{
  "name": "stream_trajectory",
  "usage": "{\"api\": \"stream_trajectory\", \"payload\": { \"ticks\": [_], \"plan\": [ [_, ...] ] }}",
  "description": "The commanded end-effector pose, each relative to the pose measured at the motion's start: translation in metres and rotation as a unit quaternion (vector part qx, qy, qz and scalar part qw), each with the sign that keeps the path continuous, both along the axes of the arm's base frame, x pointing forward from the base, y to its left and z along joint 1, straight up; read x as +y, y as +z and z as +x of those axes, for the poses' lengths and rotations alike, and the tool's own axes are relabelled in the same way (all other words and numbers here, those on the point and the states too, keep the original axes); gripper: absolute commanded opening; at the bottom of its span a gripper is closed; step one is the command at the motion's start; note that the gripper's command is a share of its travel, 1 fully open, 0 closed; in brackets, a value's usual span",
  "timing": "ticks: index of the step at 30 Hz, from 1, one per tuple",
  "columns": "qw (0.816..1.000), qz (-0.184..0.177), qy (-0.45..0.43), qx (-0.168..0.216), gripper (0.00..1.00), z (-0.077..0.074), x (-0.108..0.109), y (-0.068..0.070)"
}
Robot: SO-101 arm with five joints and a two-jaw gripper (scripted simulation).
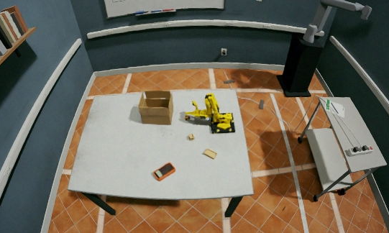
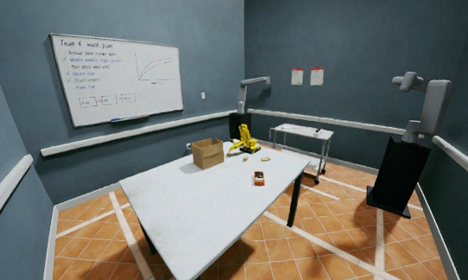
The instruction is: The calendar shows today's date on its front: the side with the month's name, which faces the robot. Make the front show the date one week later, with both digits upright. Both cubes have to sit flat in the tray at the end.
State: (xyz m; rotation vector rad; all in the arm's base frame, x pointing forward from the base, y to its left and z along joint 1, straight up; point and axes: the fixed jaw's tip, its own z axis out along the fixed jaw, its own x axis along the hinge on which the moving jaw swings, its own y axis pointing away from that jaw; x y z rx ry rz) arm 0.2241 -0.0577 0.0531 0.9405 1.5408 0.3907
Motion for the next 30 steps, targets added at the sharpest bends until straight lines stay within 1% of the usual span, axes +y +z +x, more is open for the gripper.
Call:
{"api": "stream_trajectory", "payload": {
  "ticks": [1,2,3,13,17,19,20,30],
  "plan": [
    [0.996,0.058,-0.003,-0.074,0.35,0.020,-0.003,0.036],
    [0.996,0.058,-0.003,-0.074,0.35,0.020,-0.003,0.036],
    [0.993,0.075,-0.005,-0.092,0.35,0.030,-0.004,0.047],
    [1.000,0.020,0.008,0.012,0.35,0.056,-0.009,0.036],
    [1.000,0.006,0.012,0.017,0.35,0.054,-0.009,0.034],
    [1.000,0.006,0.012,0.017,0.35,0.054,-0.009,0.034],
    [1.000,0.000,0.014,0.025,0.35,0.056,-0.010,0.034],
    [0.998,-0.031,0.028,0.055,0.35,0.058,-0.010,0.035]
  ]
}}
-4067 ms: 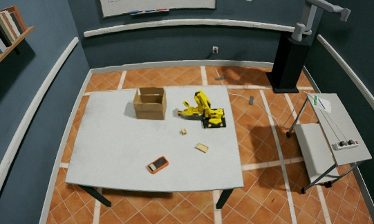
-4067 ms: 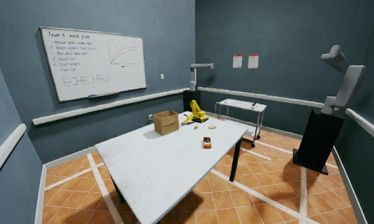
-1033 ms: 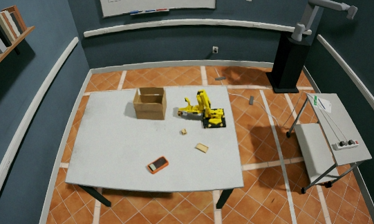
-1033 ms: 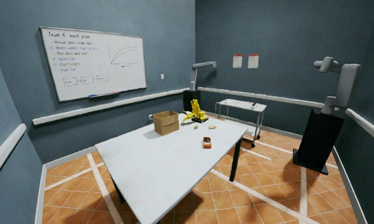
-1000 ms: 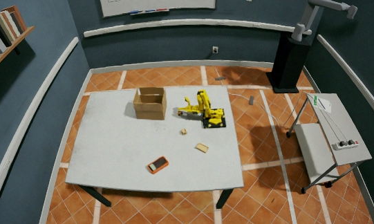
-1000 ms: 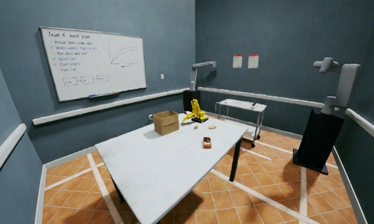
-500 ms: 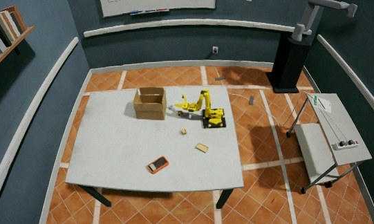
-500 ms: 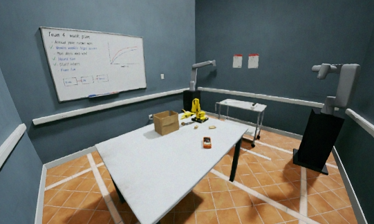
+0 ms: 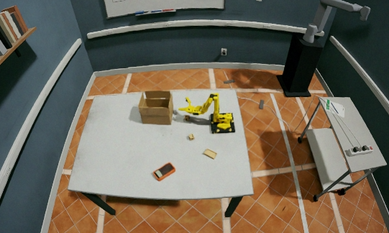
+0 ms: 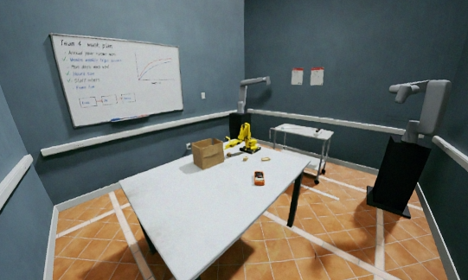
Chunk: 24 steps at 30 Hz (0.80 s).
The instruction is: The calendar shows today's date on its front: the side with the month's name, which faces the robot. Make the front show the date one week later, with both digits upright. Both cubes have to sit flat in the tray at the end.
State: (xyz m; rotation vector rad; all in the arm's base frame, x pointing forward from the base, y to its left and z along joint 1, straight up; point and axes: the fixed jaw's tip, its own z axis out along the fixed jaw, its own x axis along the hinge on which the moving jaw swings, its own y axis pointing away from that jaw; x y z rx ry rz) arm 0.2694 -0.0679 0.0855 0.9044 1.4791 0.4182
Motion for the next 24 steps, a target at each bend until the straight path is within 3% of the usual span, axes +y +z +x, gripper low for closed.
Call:
{"api": "stream_trajectory", "payload": {
  "ticks": [1,24],
  "plan": [
    [0.995,-0.030,0.024,0.095,0.35,0.0127,-0.0001,0.0031],
    [0.979,-0.086,0.057,0.174,0.35,0.0070,0.0019,0.0110]
  ]
}}
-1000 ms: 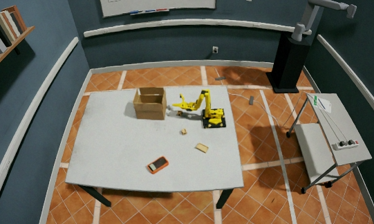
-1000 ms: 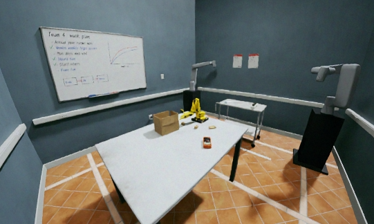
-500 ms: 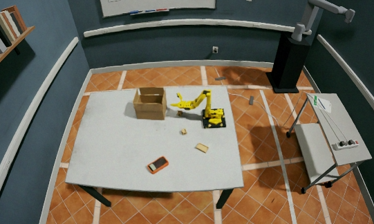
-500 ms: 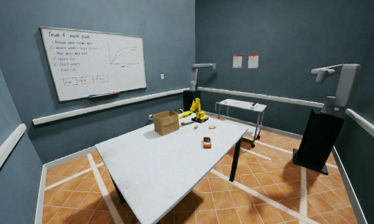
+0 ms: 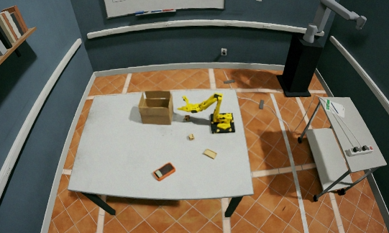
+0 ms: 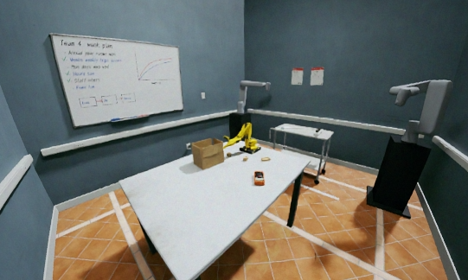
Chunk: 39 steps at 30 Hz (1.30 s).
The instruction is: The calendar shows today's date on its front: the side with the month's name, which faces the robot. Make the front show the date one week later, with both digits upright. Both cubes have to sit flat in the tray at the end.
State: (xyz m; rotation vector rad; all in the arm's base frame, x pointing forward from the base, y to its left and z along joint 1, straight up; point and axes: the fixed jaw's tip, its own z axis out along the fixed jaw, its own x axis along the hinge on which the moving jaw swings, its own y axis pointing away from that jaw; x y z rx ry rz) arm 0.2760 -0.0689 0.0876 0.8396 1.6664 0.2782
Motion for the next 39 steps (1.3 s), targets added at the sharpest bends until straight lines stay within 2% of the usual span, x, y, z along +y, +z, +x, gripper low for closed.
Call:
{"api": "stream_trajectory", "payload": {
  "ticks": [1,16,39],
  "plan": [
    [0.995,-0.027,0.038,0.091,0.35,0.000,0.003,0.009],
    [0.987,-0.056,0.058,0.136,0.35,-0.008,0.005,0.015],
    [0.965,-0.098,0.095,0.223,0.35,-0.019,0.009,0.023]
  ]
}}
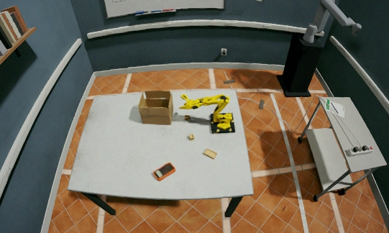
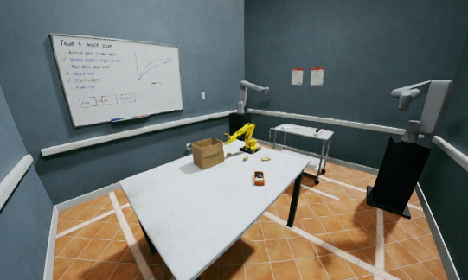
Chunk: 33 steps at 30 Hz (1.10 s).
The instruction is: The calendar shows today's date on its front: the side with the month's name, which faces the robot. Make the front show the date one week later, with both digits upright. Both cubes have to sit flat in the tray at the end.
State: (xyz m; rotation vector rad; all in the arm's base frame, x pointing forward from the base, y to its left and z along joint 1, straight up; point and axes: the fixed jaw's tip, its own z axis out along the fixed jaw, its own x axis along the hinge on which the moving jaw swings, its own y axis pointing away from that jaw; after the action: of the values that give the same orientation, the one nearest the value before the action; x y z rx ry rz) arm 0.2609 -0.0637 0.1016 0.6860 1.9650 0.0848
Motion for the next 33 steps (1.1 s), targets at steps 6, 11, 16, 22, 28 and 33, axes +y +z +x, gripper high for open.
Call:
{"api": "stream_trajectory", "payload": {
  "ticks": [6,11,16,22,28,33],
  "plan": [
    [0.992,-0.009,0.045,0.117,0.35,-0.005,0.004,0.001],
    [0.990,-0.007,0.047,0.133,0.35,-0.007,0.004,-0.005],
    [0.985,-0.005,0.053,0.166,0.35,-0.010,0.005,-0.012],
    [0.976,0.001,0.061,0.209,0.35,-0.015,0.006,-0.021],
    [0.968,0.004,0.068,0.240,0.35,-0.017,0.007,-0.027],
    [0.951,0.011,0.082,0.297,0.35,-0.022,0.009,-0.037]
  ]
}}
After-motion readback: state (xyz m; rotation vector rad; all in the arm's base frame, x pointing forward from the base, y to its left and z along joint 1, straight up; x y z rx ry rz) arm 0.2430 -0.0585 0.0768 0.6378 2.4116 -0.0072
